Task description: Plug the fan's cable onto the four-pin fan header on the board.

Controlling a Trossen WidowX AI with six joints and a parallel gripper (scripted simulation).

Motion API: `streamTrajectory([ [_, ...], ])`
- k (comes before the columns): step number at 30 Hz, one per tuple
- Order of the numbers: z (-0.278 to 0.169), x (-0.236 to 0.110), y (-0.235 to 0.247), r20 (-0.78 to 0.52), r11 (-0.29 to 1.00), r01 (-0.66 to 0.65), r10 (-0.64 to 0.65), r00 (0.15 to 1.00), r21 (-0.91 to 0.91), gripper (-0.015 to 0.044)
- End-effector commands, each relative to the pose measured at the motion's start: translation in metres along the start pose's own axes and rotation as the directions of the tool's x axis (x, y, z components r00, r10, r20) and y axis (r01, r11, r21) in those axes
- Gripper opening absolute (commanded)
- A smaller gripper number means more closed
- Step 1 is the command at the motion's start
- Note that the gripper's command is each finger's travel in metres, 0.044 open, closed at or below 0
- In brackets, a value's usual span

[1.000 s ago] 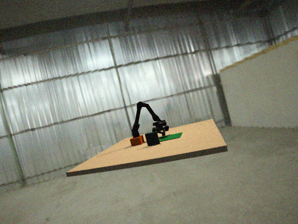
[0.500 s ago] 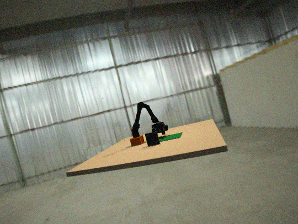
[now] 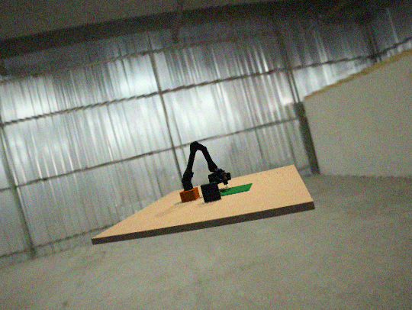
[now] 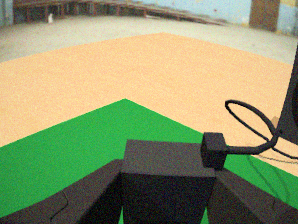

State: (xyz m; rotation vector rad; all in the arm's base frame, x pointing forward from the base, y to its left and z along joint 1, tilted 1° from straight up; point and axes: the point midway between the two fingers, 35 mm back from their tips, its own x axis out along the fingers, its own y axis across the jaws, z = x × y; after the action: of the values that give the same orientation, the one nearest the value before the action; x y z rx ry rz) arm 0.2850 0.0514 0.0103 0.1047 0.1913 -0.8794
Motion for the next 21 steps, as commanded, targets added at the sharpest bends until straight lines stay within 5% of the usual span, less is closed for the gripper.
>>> streamTrajectory([
  [1,0.0038,-0.0004,0.0008,-0.009,1.0,0.002,-0.002,1.0,0.0,0.0],
  [21,0.0078,-0.0011,0.0004,-0.005,1.0,0.001,-0.001,1.0,0.008,0.0],
])
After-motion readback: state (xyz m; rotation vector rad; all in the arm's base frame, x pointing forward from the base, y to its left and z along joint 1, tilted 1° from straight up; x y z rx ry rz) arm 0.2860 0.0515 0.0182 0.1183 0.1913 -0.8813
